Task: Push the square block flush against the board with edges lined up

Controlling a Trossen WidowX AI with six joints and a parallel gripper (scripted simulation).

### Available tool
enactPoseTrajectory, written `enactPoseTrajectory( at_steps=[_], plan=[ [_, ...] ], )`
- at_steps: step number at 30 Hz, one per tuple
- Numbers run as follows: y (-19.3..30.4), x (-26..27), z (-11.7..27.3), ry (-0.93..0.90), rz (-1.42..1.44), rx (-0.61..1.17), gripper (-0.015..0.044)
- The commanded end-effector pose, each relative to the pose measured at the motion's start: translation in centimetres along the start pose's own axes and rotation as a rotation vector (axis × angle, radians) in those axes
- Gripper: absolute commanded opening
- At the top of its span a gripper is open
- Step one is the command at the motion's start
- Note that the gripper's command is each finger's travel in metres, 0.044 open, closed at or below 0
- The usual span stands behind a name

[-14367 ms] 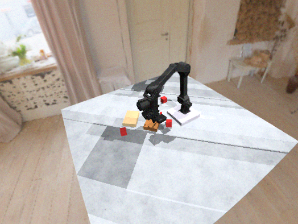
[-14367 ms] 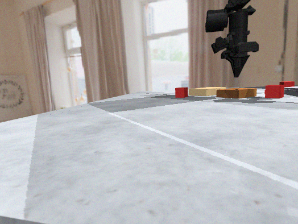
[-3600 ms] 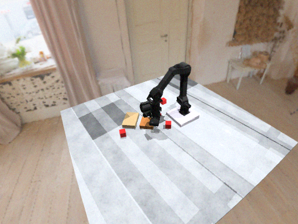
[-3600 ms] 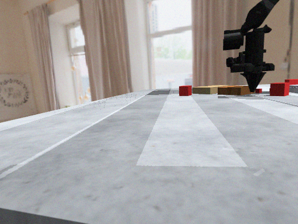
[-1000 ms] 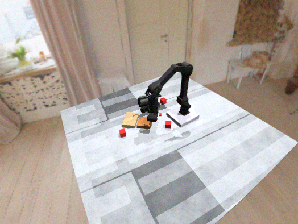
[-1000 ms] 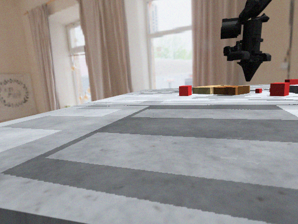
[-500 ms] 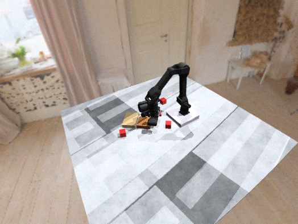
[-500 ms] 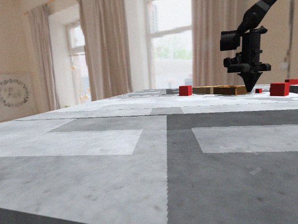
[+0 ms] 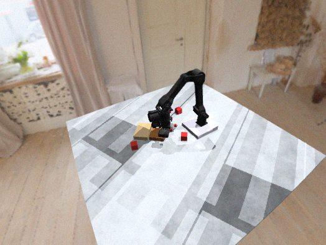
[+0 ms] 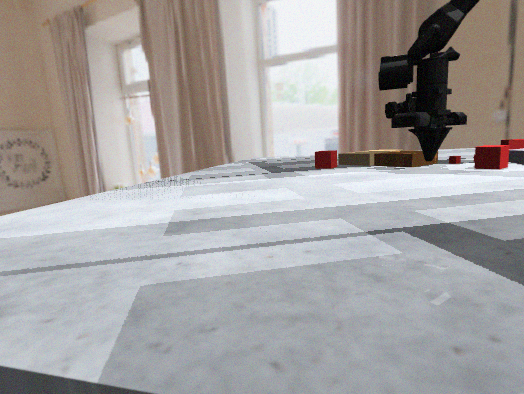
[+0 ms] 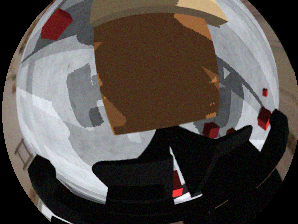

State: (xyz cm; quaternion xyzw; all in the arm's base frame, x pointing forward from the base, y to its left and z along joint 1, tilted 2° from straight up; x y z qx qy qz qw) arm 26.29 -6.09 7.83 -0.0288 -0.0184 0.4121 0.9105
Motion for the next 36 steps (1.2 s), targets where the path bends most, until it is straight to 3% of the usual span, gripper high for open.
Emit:
enactPoseTrajectory(
  at_steps=[1,13,36],
  plan=[
    [-0.7,-0.1,-0.2,0.004,0.0,0.006,0.0],
    [-1.9,-0.1,-0.2,0.005,0.0,0.005,0.0],
    [1.6,0.3,-0.3,0.004,0.0,0.008,0.0]
  ],
)
Point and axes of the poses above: the point midway between the two fingers, 35 mm back from their tips, its own z axis back along the fingers, its own x axis across the jaws, y = z × x, the point moved 5 cm from there along z, back along the fingers, and after that the axes turned 3 degrees about z, right-handed, at the moved point
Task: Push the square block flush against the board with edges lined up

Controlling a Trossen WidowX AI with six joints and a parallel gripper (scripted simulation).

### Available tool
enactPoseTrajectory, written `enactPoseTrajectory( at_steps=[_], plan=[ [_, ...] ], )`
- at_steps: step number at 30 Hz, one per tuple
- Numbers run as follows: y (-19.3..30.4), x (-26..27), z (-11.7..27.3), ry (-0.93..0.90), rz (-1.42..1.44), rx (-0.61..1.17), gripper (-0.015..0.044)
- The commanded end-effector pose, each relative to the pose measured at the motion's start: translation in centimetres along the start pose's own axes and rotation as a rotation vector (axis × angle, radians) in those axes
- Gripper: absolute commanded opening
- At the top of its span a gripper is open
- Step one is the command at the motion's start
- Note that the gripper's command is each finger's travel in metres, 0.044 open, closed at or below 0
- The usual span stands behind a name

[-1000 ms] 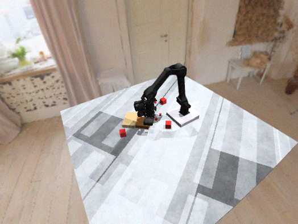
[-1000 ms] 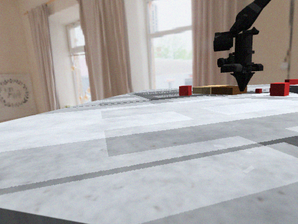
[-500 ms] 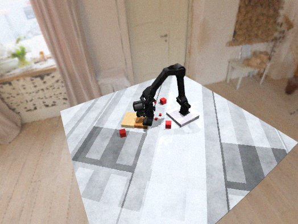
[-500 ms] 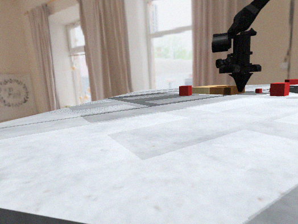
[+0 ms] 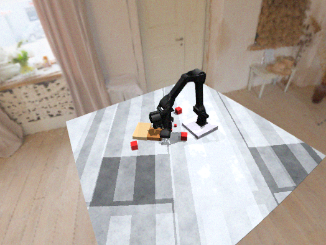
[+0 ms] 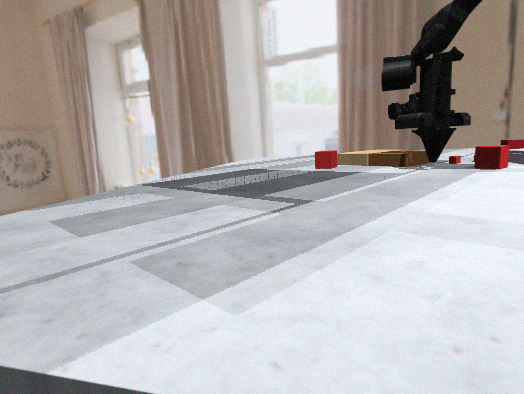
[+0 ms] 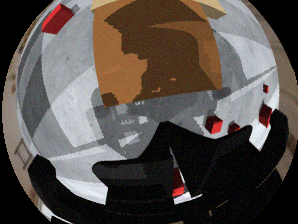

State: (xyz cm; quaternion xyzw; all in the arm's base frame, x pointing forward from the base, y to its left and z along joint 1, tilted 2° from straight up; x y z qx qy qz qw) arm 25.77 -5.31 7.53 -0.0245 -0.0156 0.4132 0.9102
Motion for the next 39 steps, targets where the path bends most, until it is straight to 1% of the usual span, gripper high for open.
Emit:
enactPoseTrajectory(
  at_steps=[1,11,13,15,16,24,39],
  plan=[
    [0.9,0.0,-0.1,0.003,-0.002,-0.002,0.0],
    [2.2,0.0,-0.2,0.002,-0.002,-0.001,0.0],
    [1.7,0.1,1.1,0.001,0.0,0.001,0.0],
    [1.7,0.2,4.1,0.002,-0.001,-0.001,0.0],
    [1.7,0.1,5.0,0.002,-0.002,-0.001,0.0],
    [1.5,0.2,5.0,-0.006,0.008,-0.009,0.0],
    [-2.4,-2.1,5.3,0.002,0.496,-0.009,0.0]
  ],
)
Point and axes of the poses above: the point midway between the two fingers, 35 mm back from their tips, its own z axis back along the fingers, its own x axis across the jaws, y = z × x, the point moved 5 cm from there along z, back along the fingers, and after that the axes turned 3 degrees about z, right-handed, at the moved point
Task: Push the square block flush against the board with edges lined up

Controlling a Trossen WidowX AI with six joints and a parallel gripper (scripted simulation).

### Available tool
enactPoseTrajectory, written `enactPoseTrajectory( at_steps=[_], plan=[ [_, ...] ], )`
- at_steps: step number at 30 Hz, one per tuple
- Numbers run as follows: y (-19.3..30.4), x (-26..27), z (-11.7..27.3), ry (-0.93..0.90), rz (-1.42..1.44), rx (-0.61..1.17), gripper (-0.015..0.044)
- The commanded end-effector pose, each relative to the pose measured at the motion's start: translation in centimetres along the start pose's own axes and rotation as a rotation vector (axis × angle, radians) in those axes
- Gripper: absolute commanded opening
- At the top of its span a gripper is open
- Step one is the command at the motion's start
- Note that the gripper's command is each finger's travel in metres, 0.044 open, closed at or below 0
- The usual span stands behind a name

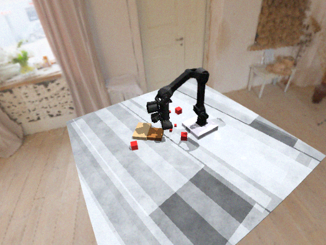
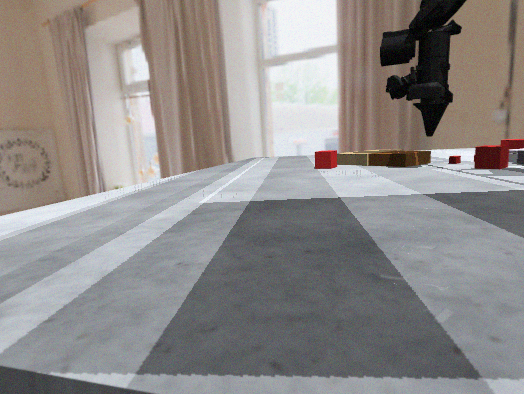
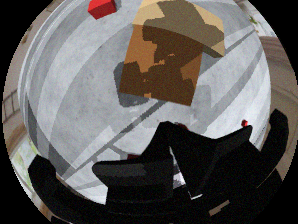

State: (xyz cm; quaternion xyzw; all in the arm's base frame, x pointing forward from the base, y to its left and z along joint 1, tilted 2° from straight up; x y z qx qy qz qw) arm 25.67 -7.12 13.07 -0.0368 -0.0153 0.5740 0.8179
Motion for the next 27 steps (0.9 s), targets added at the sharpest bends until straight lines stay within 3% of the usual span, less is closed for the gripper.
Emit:
enactPoseTrajectory(
  at_steps=[1,27],
  plan=[
    [-0.8,-1.3,-0.2,-0.001,0.159,0.012,0.0],
    [-4.0,-9.2,-0.1,0.001,0.995,0.019,0.0]
  ],
)
Point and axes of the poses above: the point midway between the two fingers, 35 mm back from their tips, its own z axis back along the fingers, its own x axis across the jaws, y = z × x, the point moved 5 cm from there along z, back along the fingers, and after that the axes turned 3 degrees about z, right-handed, at the moved point
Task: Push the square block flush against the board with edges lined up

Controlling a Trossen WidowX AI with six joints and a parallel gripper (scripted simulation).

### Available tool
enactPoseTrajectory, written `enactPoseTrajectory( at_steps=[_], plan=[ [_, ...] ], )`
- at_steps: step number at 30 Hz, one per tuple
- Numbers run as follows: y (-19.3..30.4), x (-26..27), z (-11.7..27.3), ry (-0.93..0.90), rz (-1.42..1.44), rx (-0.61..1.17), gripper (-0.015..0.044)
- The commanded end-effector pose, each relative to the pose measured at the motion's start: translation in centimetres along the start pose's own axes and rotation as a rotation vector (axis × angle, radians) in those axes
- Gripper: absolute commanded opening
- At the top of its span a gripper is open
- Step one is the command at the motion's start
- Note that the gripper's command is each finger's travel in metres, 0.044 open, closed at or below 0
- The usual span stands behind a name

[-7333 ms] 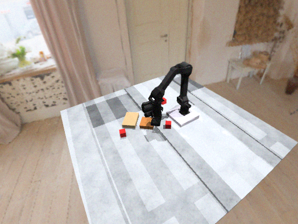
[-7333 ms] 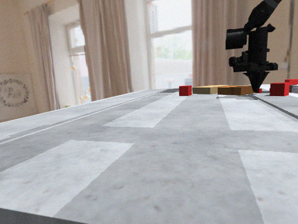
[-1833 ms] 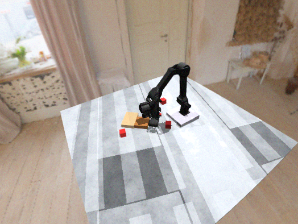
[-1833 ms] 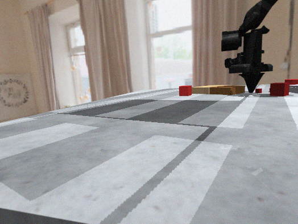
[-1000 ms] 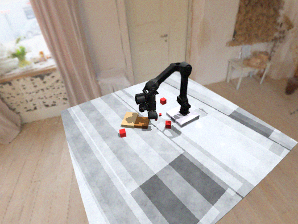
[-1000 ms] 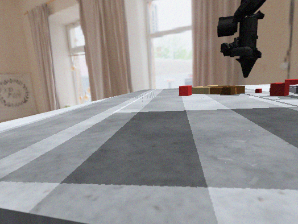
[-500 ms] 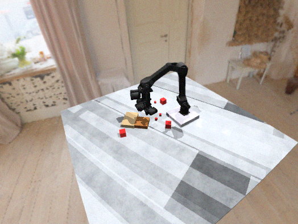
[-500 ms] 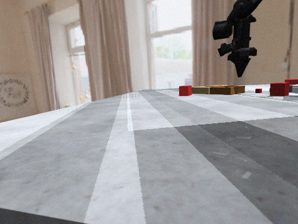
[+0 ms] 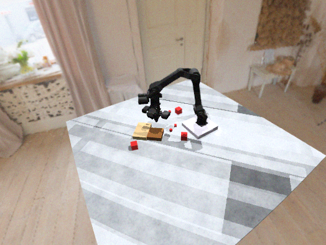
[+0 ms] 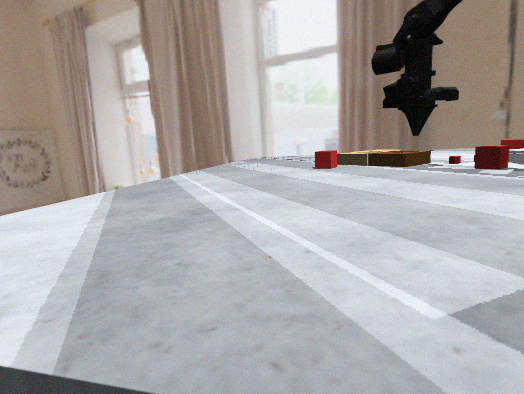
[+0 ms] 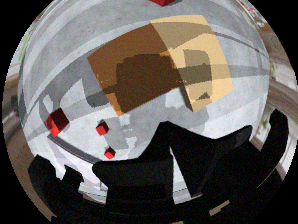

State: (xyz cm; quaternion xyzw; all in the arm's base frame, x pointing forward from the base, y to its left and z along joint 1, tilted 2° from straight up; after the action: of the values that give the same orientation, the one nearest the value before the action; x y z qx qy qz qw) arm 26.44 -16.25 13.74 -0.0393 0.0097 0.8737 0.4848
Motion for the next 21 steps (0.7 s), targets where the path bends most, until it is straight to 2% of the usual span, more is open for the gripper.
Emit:
enactPoseTrajectory(
  at_steps=[1,8,14,21],
  plan=[
    [0.6,-0.7,-0.3,-0.013,0.09,0.003,0.0],
    [0.6,-0.7,-0.8,-0.013,0.086,0.004,0.0],
    [0.6,-0.6,-5.7,-0.013,0.089,0.003,0.0],
    [0.5,-0.6,-5.8,-0.013,0.09,0.003,0.0]
  ],
)
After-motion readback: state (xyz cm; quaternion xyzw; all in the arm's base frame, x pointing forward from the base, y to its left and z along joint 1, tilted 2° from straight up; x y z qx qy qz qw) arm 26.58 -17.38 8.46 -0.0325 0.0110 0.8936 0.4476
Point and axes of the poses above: the point midway between the two fingers, 35 mm back from their tips, its own z axis back along the fingers, its own x axis across the jaws, y = z × x, the point moved 5 cm from there along z, back along the fingers, and after that the axes turned 3 degrees about z, right-handed, at the moved point
